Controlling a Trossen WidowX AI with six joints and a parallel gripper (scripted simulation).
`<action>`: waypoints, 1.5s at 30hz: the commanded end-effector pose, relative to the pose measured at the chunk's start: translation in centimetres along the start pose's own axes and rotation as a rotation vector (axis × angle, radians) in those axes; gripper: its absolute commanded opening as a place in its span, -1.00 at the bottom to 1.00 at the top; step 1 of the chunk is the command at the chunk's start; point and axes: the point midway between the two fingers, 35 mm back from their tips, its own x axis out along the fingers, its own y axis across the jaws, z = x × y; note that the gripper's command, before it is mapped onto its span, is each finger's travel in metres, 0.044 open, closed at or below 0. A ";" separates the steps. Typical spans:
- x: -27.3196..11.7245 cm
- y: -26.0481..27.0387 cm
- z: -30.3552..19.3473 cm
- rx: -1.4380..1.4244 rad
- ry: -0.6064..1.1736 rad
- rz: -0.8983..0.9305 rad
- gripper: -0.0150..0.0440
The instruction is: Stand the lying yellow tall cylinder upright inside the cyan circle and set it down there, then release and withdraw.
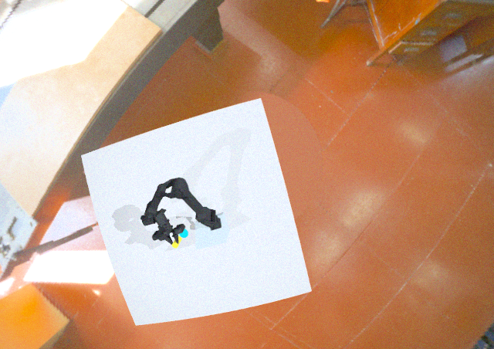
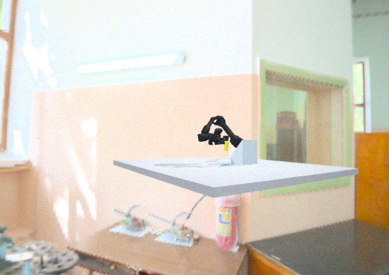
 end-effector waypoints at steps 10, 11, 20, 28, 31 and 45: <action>-0.8 -0.3 0.3 -0.045 -0.081 -0.067 -0.14; -0.9 -0.3 0.3 -0.047 -0.085 -0.072 -0.14; -0.9 -0.4 0.3 -0.049 -0.089 -0.075 -0.14; -0.9 -0.4 0.3 -0.049 -0.089 -0.075 -0.14; -0.8 -0.5 -0.5 -0.046 -0.087 -0.075 -0.14; 1.1 -1.0 -7.3 -0.046 -0.084 -0.074 -0.14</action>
